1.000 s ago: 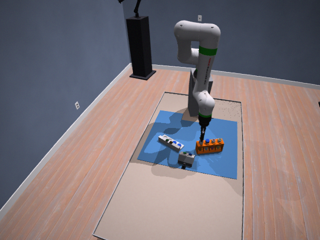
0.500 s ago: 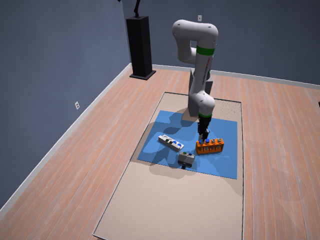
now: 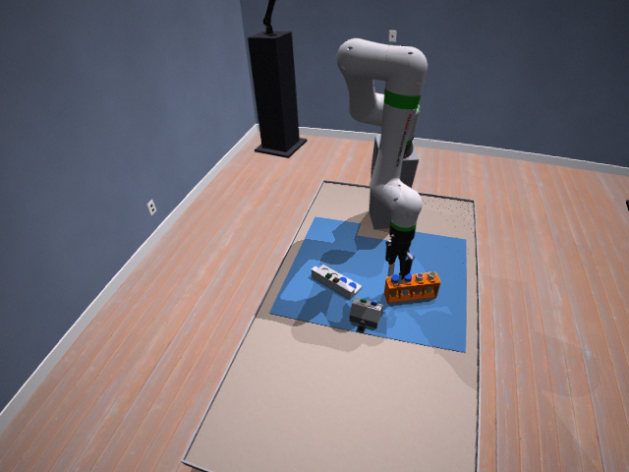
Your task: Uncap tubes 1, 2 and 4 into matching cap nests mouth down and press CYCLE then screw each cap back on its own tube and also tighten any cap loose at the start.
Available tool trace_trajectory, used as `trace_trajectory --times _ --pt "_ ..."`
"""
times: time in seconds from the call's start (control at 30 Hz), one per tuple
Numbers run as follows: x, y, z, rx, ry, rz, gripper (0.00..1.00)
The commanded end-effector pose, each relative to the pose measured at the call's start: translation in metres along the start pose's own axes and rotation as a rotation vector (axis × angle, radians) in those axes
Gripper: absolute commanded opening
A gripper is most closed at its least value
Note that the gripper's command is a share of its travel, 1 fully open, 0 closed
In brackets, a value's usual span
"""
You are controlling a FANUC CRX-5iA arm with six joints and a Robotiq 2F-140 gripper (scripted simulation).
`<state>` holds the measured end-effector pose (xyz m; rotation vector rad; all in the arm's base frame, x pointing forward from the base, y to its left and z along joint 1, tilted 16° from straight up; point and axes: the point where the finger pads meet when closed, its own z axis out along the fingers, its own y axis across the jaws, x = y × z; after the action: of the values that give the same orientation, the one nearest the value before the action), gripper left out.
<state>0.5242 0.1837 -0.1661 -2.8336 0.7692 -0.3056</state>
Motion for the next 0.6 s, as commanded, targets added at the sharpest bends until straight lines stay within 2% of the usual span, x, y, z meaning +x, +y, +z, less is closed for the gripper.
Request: trace_trajectory --times 0.0,0.1,0.13,0.2,0.33,0.43,0.57 --pt "0.0001 0.0000 0.0000 0.001 0.000 0.000 0.35" --pt "0.0001 0.0000 0.0000 0.001 0.000 0.000 0.35" --pt "0.0001 0.0000 0.0000 0.001 0.000 0.083 0.35" --pt "0.0001 0.0000 0.0000 0.001 0.000 0.083 0.35" --pt "0.0001 0.0000 0.0000 0.001 0.000 0.401 0.35" --pt "0.0001 0.0000 0.0000 0.001 0.000 0.500 0.35" --pt "0.0001 0.0000 0.0000 0.001 0.000 0.746 0.35"
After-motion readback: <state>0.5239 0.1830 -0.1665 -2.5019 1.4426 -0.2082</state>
